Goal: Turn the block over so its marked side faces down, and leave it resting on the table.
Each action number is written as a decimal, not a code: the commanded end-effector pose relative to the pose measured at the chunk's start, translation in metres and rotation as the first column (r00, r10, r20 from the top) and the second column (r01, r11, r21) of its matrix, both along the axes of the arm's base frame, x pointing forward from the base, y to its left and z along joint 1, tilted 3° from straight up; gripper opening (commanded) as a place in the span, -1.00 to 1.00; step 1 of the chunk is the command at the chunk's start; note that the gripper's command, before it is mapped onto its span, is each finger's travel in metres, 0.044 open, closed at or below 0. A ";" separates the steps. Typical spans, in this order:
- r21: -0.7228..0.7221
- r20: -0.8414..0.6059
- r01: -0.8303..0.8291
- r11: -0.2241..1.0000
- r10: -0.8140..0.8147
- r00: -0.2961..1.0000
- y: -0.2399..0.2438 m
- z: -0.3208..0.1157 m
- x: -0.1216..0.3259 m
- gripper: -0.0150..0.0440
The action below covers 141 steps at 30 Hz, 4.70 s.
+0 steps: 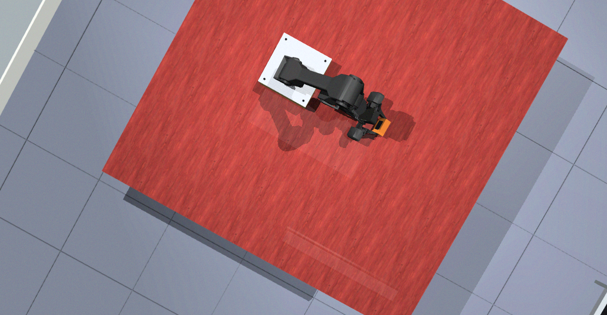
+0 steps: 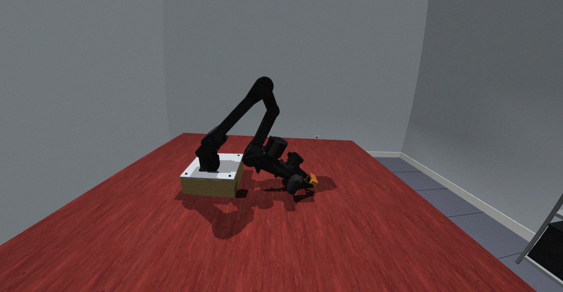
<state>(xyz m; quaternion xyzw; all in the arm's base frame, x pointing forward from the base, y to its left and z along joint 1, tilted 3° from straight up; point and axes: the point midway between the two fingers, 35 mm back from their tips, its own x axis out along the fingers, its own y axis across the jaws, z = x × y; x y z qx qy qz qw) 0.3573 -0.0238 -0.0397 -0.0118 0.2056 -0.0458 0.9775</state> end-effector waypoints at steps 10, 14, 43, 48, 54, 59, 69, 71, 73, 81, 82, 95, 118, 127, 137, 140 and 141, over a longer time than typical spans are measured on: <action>-0.004 0.005 -0.004 1.000 0.004 1.000 0.000 0.001 0.000 -0.22; -0.004 0.005 -0.004 1.000 0.004 1.000 0.000 0.001 0.000 0.13; -0.004 0.005 -0.004 1.000 0.004 1.000 0.000 0.001 0.000 1.00; -0.004 0.005 -0.004 1.000 0.004 1.000 0.000 0.001 0.000 1.00; -0.004 0.005 -0.004 1.000 0.004 1.000 0.000 0.001 0.000 1.00; -0.001 -0.017 -0.003 1.000 0.003 1.000 0.000 0.001 0.003 1.00; 0.026 -0.339 0.014 1.000 -0.004 0.941 0.003 0.031 0.012 1.00; 0.029 -0.402 0.019 0.999 -0.005 0.916 0.003 0.044 0.004 1.00; 0.032 -0.418 0.022 0.999 -0.007 0.908 0.004 0.065 0.001 1.00; 0.033 -0.508 0.028 0.999 -0.007 0.861 0.005 0.071 -0.018 1.00; 0.033 -0.508 0.028 0.999 -0.007 0.861 0.005 0.071 -0.018 1.00; 0.035 -0.548 0.031 0.999 -0.007 0.837 0.005 0.072 -0.012 1.00; 0.049 -0.911 0.083 0.995 0.010 0.412 0.002 0.103 0.025 1.00; 0.049 -0.911 0.083 0.995 0.010 0.412 0.001 0.068 0.025 1.00; 0.049 -0.911 0.083 0.995 0.010 0.412 0.000 0.053 0.025 1.00; 0.049 -0.911 0.083 0.995 0.010 0.412 0.000 0.049 0.025 1.00; 0.049 -0.911 0.083 0.995 0.010 0.412 0.000 0.048 0.025 1.00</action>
